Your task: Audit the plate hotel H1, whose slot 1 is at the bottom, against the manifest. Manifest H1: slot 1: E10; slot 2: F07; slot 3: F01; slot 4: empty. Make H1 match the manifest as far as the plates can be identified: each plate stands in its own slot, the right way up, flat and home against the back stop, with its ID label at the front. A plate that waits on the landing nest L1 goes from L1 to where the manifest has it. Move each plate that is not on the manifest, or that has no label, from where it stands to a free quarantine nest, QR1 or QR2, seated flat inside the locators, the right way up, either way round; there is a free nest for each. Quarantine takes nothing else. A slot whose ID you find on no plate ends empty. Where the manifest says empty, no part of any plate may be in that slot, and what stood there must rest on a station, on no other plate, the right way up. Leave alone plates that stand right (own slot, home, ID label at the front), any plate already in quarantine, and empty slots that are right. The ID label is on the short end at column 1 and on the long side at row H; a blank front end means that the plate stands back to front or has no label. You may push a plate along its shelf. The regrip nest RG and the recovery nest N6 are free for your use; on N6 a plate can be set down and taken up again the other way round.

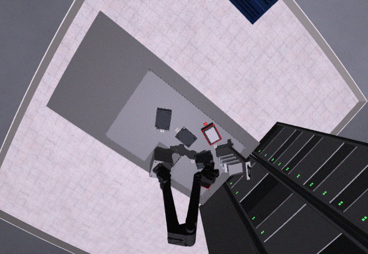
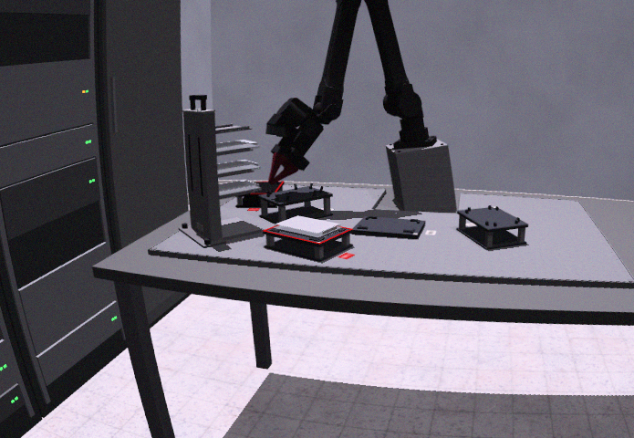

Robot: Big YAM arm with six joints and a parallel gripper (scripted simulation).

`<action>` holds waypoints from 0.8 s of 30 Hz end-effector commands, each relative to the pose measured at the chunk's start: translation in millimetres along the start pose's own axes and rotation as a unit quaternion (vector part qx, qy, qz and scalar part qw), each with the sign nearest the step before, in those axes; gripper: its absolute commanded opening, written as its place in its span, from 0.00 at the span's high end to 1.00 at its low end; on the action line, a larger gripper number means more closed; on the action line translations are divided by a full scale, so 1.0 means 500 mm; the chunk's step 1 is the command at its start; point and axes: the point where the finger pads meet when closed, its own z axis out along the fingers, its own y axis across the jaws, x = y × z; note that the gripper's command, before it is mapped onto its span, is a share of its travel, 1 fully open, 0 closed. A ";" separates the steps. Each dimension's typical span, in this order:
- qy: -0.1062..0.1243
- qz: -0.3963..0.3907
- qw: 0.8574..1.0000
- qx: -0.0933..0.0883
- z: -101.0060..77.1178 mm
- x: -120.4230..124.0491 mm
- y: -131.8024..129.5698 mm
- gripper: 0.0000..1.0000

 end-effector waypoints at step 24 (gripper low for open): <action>-0.022 -0.007 1.000 0.007 -0.063 0.024 -0.011 1.00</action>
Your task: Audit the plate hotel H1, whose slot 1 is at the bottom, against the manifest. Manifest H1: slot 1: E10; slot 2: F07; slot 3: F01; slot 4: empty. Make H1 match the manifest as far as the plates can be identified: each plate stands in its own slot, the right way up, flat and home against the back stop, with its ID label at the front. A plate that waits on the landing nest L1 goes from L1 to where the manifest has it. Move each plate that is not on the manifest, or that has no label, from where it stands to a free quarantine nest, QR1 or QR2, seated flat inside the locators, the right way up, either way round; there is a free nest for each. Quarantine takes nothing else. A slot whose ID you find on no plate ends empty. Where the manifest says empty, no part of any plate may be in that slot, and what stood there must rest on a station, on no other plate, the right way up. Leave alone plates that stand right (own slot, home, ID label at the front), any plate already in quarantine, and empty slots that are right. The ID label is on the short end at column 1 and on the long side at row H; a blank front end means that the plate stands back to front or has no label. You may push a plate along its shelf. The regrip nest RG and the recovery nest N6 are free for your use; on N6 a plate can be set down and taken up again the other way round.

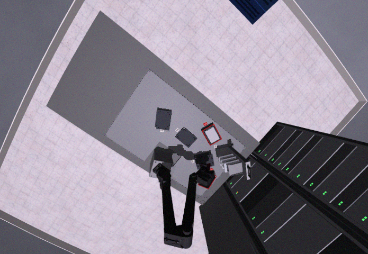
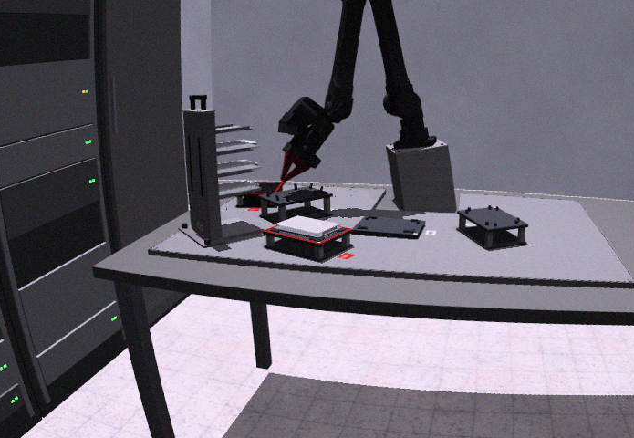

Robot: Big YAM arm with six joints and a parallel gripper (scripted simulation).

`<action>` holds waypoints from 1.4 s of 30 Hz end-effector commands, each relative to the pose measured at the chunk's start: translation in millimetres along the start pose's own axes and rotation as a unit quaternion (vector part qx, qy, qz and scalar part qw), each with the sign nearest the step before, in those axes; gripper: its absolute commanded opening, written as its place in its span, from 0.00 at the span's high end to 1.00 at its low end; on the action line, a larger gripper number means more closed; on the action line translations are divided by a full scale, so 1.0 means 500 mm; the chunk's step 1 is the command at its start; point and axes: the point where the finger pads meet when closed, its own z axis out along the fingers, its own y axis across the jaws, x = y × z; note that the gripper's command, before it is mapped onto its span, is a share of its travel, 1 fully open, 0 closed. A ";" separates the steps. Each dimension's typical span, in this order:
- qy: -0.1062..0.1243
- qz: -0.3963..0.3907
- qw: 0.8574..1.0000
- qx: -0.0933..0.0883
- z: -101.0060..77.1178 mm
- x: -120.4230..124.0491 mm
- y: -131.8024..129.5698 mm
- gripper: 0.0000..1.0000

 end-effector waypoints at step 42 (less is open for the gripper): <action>-0.031 -0.004 1.000 0.002 -0.135 -0.152 -0.006 1.00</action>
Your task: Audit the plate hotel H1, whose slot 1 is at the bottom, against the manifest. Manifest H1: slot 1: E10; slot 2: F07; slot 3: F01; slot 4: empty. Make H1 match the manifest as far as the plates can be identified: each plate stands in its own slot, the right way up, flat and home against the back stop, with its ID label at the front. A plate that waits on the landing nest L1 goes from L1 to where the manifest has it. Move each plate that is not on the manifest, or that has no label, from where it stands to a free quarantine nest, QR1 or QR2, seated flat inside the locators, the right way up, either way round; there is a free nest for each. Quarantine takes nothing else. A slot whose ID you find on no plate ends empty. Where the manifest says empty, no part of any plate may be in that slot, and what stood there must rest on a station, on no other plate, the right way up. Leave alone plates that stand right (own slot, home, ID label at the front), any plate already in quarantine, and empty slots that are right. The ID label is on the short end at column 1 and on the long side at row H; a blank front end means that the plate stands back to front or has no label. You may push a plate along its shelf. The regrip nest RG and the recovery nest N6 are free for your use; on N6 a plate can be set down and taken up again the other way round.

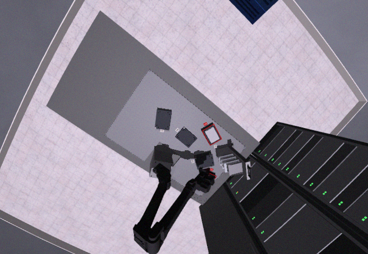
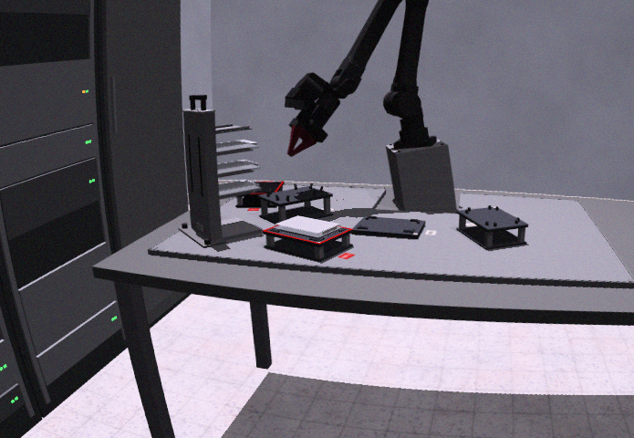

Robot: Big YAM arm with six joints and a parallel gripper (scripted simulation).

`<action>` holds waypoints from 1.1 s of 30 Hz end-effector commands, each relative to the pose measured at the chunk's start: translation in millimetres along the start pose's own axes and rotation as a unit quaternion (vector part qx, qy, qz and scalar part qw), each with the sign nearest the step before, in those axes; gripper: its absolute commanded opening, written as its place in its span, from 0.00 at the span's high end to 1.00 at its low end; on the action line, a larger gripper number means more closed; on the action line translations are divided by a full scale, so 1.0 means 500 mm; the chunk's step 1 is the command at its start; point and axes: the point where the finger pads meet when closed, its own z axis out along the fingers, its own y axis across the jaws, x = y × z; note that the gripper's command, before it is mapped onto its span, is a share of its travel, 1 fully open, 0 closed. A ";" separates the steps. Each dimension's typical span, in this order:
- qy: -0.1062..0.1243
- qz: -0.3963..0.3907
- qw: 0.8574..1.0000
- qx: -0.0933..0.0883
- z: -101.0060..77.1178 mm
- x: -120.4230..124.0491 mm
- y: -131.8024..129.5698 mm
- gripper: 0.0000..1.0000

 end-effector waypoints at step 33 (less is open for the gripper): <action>-0.027 -0.004 1.000 0.005 -0.013 -0.066 -0.011 1.00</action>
